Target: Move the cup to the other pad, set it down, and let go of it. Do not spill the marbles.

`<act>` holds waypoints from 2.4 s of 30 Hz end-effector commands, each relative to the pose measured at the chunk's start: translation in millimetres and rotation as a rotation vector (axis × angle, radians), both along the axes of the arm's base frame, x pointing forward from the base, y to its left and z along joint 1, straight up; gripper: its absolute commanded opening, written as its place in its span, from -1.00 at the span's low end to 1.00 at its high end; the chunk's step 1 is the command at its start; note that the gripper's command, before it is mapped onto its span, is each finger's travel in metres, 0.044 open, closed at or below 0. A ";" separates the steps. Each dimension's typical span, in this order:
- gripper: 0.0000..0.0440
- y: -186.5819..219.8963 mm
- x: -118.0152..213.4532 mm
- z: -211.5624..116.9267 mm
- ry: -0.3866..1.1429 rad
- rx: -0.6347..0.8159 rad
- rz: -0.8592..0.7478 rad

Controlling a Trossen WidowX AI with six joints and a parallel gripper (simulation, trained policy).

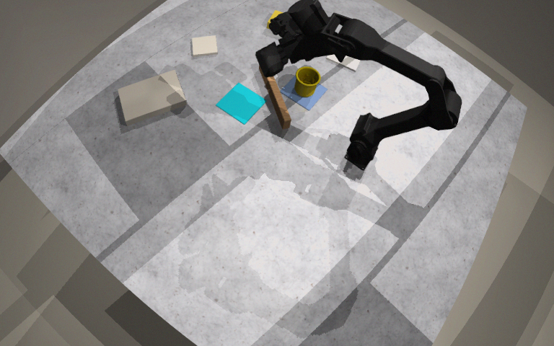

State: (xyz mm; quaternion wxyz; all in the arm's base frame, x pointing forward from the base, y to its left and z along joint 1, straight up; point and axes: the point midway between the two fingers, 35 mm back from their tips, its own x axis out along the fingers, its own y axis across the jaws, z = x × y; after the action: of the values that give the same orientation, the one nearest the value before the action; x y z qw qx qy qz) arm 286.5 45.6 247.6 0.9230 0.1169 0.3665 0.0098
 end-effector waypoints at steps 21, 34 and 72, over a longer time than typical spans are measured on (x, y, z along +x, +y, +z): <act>-0.41 -8.8 -22.9 -22.3 0.366 -0.091 0.014; -0.45 -22.8 -32.3 -37.8 0.556 -0.160 0.041; -0.21 -75.5 -47.2 -108.3 0.861 -0.238 0.071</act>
State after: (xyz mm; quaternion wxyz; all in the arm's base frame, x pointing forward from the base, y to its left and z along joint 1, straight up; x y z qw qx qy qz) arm 240.7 -26.2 145.9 0.6972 -0.0053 0.7150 -0.0512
